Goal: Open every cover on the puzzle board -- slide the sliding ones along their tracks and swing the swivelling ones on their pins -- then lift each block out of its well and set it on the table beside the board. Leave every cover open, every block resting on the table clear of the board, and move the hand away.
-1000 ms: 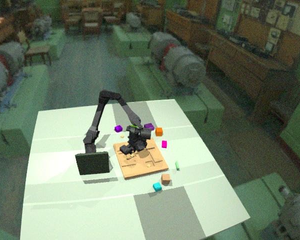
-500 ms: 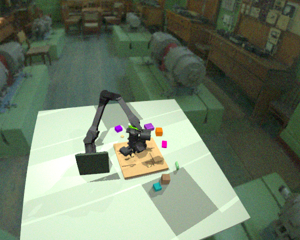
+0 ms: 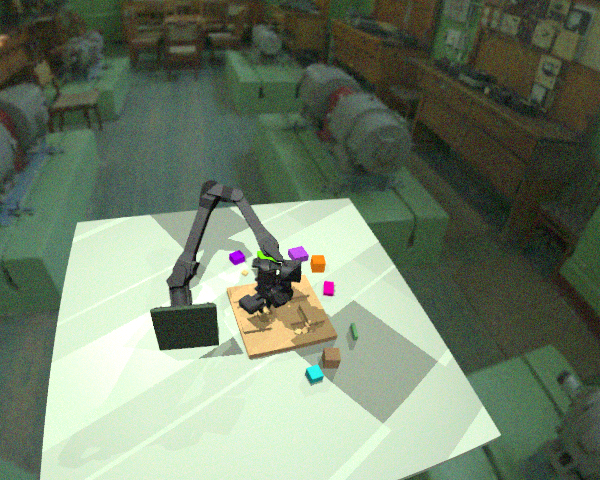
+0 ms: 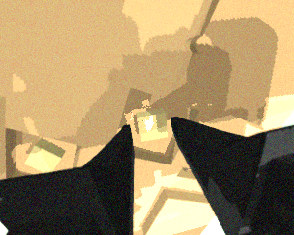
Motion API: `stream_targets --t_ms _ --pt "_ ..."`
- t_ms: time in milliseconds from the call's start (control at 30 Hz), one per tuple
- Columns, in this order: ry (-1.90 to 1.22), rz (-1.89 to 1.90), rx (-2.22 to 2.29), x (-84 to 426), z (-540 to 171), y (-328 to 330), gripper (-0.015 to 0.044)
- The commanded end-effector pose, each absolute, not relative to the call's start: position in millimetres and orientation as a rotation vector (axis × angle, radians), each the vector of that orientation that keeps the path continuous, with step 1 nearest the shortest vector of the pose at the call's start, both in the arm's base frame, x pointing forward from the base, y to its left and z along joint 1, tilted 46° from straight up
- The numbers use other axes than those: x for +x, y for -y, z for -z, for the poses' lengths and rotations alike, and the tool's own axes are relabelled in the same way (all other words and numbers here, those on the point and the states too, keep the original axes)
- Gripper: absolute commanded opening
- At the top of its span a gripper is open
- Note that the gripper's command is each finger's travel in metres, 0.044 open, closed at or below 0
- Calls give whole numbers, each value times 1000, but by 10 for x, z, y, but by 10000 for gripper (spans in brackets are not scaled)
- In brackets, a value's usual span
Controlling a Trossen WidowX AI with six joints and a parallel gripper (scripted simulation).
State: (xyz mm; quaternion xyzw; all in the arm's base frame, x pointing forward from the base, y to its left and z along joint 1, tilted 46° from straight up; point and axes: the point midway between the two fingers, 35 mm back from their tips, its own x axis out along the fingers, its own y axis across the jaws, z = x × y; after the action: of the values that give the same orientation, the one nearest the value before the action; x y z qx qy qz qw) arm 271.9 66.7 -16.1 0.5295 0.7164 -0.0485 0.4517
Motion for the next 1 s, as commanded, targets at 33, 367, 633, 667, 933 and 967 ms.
stream_targets --t_ms 33,367,633,667,933,967 --pt "-1775 119 1315 2708 193 -711 144" --pt "-1771 119 1308 2716 181 -690 90" --pt "-1771 120 1308 2718 169 -676 80" --pt "-1771 120 1308 2719 161 -666 80" --pt "-1771 121 1309 2727 95 -590 80" --pt "-1772 121 1309 2728 87 -581 80"
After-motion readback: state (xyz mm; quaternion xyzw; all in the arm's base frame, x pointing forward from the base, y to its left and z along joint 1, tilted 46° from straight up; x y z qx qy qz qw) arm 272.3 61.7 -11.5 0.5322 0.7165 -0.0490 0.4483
